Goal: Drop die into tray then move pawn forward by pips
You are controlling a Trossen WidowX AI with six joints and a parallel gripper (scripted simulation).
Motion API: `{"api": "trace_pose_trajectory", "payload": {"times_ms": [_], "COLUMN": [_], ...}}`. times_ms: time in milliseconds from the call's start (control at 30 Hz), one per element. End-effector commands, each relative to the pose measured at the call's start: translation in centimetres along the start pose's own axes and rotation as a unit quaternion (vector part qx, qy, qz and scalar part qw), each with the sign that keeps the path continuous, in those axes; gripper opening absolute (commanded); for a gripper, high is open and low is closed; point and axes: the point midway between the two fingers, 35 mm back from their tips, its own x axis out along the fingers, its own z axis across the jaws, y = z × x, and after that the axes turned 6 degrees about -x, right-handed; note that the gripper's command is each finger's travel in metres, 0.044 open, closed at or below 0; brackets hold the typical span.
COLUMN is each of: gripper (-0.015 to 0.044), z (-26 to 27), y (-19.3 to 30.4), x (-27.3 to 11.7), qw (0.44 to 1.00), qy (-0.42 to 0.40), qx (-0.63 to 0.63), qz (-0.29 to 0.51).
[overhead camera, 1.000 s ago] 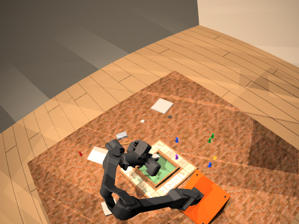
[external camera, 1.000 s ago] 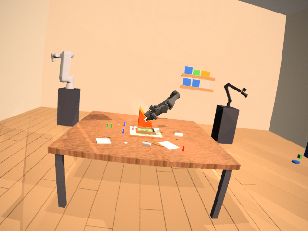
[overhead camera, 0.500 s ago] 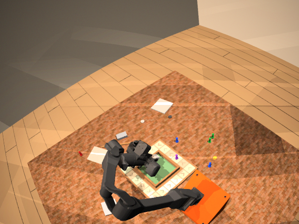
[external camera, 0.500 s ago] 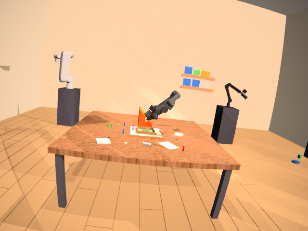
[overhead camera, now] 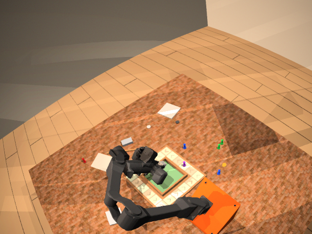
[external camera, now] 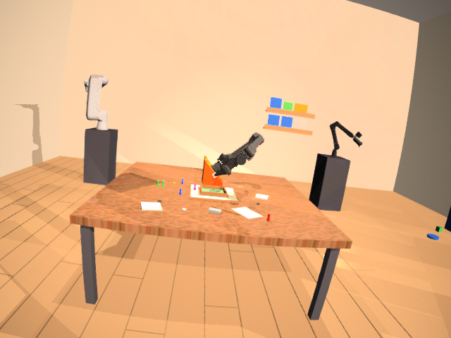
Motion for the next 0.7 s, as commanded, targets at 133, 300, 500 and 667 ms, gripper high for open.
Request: {"api": "trace_pose_trajectory", "payload": {"times_ms": [133, 300, 500, 667], "gripper": [0.0210, 0.0341, 0.0440, 0.0440], "z": [0.0, -0.3, -0.4, -0.8], "y": [0.0, -3.0, -3.0, -1.6], "x": [0.0, -2.6, -2.4, 0.9], "qw": [1.000, 1.000, 1.000, 0.971], "qy": [0.000, -0.001, 0.002, 0.018], "qx": [0.000, 0.001, -0.001, -0.022], "qz": [0.000, -0.003, 0.006, 0.237]}}
